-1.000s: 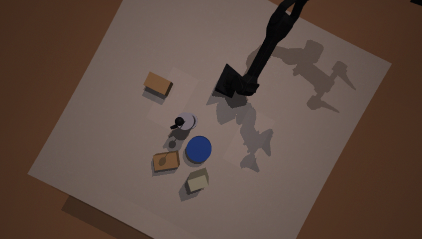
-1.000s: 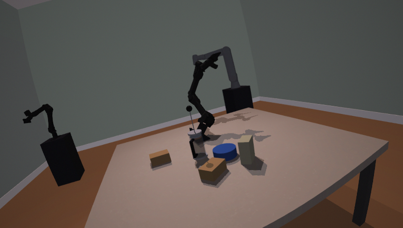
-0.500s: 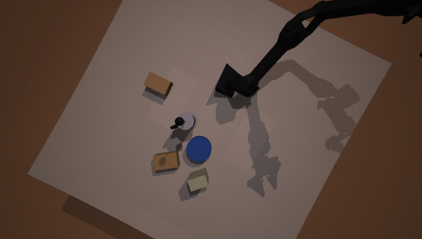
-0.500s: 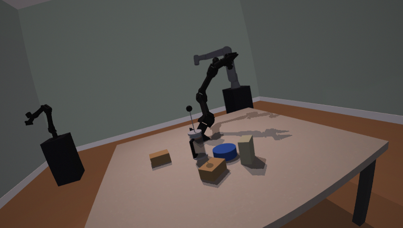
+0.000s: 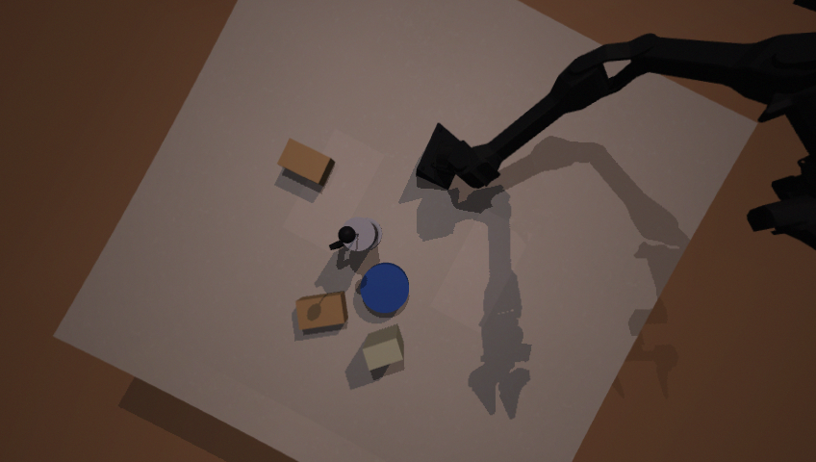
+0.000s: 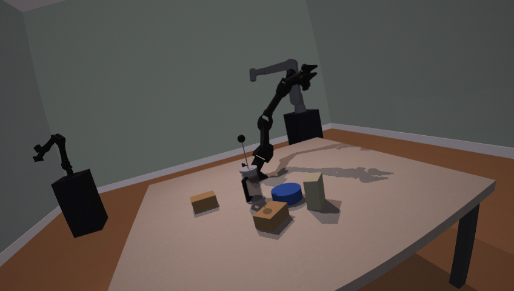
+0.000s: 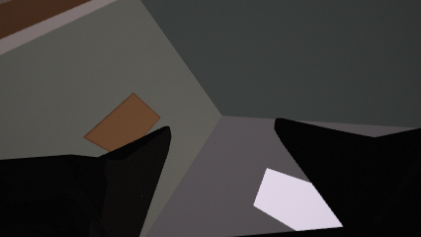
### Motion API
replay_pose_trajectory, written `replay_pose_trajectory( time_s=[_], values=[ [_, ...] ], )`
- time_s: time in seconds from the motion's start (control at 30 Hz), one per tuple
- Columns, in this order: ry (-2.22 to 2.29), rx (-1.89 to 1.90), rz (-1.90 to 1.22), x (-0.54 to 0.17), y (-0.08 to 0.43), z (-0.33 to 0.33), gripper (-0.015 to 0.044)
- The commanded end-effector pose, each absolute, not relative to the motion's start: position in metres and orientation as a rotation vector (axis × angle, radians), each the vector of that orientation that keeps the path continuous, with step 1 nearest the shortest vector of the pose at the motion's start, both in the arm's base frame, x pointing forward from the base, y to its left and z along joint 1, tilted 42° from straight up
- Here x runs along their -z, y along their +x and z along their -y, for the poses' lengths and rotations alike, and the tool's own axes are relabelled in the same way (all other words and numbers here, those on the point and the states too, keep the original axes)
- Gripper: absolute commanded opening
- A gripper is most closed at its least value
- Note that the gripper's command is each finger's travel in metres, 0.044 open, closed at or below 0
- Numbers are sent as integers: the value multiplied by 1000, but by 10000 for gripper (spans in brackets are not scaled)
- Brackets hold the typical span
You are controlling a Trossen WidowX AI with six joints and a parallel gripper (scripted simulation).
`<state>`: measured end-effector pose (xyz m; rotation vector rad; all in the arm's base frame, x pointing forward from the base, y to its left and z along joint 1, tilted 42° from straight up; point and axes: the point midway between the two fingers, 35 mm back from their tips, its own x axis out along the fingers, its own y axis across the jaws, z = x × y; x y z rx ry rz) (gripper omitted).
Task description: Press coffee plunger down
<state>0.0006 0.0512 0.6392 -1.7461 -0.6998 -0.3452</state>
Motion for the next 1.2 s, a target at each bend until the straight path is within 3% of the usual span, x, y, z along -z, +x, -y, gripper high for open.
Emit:
replay_pose_trajectory(
  time_s=[0.0,0.5,0.7,1.17],
  values=[
    [-1700,283,597,-631,38,-47,440],
    [-1536,161,273,-590,136,-13,440],
    [-1374,124,17,-544,197,34,440],
    [-794,66,-385,-424,263,145,440]
  ],
)
